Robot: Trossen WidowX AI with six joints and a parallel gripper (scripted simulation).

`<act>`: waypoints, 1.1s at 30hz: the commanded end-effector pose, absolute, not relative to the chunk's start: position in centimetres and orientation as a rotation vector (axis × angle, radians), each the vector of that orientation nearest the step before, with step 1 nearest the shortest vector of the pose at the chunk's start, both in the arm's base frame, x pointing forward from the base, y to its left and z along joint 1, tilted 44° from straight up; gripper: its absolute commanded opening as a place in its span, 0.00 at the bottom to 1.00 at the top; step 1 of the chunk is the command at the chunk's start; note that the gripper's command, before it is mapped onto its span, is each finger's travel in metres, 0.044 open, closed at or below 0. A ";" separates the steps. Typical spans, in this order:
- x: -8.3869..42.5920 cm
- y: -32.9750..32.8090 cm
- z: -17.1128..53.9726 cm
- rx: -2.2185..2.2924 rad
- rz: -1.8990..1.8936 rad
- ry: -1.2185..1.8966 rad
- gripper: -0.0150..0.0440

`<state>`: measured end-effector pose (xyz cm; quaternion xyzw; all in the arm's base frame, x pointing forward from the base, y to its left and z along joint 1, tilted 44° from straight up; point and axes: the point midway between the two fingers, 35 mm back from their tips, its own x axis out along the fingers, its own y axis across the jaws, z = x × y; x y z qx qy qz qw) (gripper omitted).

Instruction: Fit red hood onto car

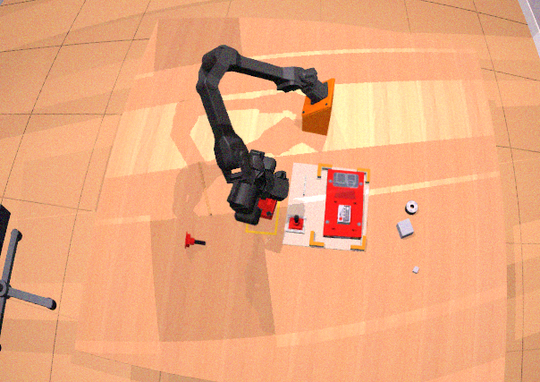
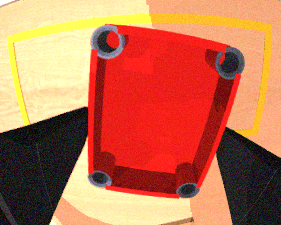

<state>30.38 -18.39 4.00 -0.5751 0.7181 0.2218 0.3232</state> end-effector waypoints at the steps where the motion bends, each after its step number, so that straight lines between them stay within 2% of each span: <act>1: 30.9 -17.5 5.3 -1.517 0.564 1.872 0.25; 21: 31.5 -13.6 9.3 -1.515 0.566 1.870 0.25; 33: 31.5 -13.9 8.6 -1.693 0.871 1.857 0.25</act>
